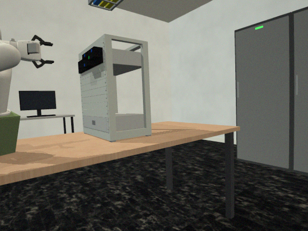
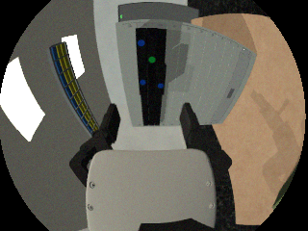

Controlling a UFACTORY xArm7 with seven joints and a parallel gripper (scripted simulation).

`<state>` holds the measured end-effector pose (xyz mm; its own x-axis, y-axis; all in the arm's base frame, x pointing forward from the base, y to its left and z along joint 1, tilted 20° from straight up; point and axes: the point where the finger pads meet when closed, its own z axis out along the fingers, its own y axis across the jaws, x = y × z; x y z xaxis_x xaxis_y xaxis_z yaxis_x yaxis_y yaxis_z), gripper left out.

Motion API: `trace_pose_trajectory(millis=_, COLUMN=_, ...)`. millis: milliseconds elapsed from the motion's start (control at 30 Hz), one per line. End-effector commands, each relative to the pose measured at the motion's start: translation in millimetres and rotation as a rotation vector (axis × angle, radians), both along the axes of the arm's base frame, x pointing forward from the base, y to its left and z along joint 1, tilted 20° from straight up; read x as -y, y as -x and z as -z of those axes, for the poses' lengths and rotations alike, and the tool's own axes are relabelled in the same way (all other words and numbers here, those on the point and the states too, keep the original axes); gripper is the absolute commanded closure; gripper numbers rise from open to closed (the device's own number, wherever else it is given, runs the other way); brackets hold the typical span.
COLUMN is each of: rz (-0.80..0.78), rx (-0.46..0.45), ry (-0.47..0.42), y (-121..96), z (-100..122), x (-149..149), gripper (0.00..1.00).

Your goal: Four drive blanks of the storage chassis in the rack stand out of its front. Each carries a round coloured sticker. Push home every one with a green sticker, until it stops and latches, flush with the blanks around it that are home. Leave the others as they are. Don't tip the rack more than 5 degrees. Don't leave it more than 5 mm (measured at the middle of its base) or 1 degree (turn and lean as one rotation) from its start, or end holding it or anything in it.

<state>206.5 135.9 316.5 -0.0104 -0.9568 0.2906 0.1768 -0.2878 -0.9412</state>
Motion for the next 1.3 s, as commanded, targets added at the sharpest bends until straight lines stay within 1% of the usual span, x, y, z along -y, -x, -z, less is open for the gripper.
trace_pose_trajectory(millis=0, rz=-0.001, rx=0.001, ry=0.000, y=0, z=0, x=-1, gripper=0.00)
trace_pose_trajectory(millis=200, rz=-0.001, rx=0.001, ry=-0.001, y=-2, z=0, x=-2, gripper=0.00)
trace_pose_trajectory(millis=500, rz=-0.001, rx=0.001, ry=-0.001, y=-16, z=-1, x=-8, gripper=0.00)
trace_pose_trajectory(millis=700, rz=-0.001, rx=0.001, ry=-0.001, y=-41, z=-2, x=-20, gripper=0.00)
trace_pose_trajectory(millis=967, rz=-0.001, rx=0.001, ry=-0.001, y=-83, z=-3, x=-40, gripper=0.00)
trace_pose_trajectory(millis=1033, rz=-0.001, rx=0.001, ry=-0.001, y=-83, z=-3, x=-40, gripper=0.00)
trace_pose_trajectory(millis=1267, rz=-0.001, rx=0.001, ry=-0.001, y=-119, z=-4, x=-56, gripper=0.00)
